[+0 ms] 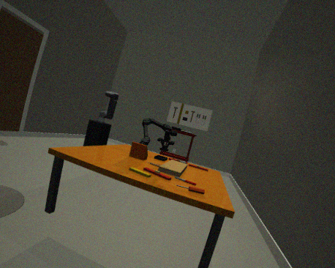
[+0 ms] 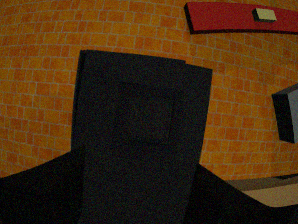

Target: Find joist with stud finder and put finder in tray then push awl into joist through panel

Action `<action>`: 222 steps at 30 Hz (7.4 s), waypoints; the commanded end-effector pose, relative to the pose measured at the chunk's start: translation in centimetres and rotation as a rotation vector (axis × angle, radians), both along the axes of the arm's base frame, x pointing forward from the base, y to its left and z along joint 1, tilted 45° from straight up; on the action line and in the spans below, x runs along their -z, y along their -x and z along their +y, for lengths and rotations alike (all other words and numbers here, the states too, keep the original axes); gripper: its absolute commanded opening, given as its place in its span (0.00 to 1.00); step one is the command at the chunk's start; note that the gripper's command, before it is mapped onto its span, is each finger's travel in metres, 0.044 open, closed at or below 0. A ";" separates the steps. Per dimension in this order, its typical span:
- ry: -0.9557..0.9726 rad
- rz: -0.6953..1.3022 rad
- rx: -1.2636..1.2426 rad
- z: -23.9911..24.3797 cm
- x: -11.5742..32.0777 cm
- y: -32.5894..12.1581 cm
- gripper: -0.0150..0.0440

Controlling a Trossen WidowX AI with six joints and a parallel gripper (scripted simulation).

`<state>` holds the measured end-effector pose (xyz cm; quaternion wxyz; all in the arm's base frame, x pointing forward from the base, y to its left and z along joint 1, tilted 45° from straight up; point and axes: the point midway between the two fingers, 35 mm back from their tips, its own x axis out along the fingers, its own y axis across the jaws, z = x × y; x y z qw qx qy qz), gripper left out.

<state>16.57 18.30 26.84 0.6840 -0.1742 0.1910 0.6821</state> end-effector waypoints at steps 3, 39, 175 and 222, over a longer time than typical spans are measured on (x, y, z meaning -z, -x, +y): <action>-0.016 -0.027 -0.029 0.2 -0.2 1.1 0.25; -0.005 -0.032 -0.035 3.7 3.4 0.7 0.25; 0.279 1.301 0.934 -21.1 37.5 -7.9 1.00; 0.284 1.301 0.937 -29.2 29.3 -7.9 0.25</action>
